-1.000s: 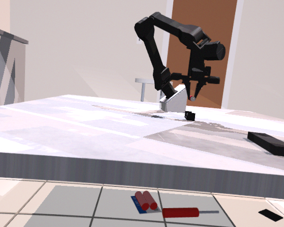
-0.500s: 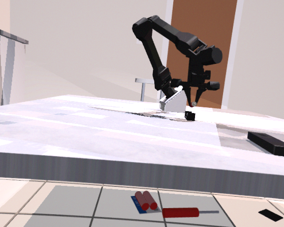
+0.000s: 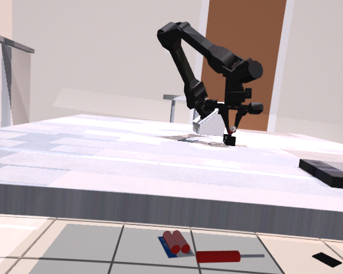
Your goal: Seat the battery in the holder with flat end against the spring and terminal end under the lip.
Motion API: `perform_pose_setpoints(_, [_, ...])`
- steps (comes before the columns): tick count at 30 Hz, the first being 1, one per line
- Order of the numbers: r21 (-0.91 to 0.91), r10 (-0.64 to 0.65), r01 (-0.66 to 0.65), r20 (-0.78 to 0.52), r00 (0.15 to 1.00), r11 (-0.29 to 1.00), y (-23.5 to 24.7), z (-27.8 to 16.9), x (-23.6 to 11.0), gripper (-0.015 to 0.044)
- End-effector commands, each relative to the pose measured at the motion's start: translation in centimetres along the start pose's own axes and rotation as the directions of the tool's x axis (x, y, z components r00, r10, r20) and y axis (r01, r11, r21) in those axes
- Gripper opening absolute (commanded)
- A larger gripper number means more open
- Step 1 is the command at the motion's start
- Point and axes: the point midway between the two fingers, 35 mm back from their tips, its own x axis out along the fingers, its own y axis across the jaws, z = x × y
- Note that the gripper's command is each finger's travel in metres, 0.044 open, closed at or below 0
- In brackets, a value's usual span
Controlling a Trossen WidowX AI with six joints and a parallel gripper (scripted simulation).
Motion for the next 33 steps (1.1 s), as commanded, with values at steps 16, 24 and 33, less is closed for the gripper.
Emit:
perform_pose_setpoints(16, [-0.013, 0.009, -0.008, 0.111, 0.994, 1.0, 0.2, -0.7, 0.9, 0.0059])
perform_pose_setpoints(24, [-0.014, 0.012, -0.01, 0.157, 0.988, 1.0, 0.2, -0.9, 1.2, 0.0059])
perform_pose_setpoints(33, [-0.016, 0.014, -0.011, 0.205, 0.979, 1.0, 0.1, -1.2, 1.3, 0.0059])
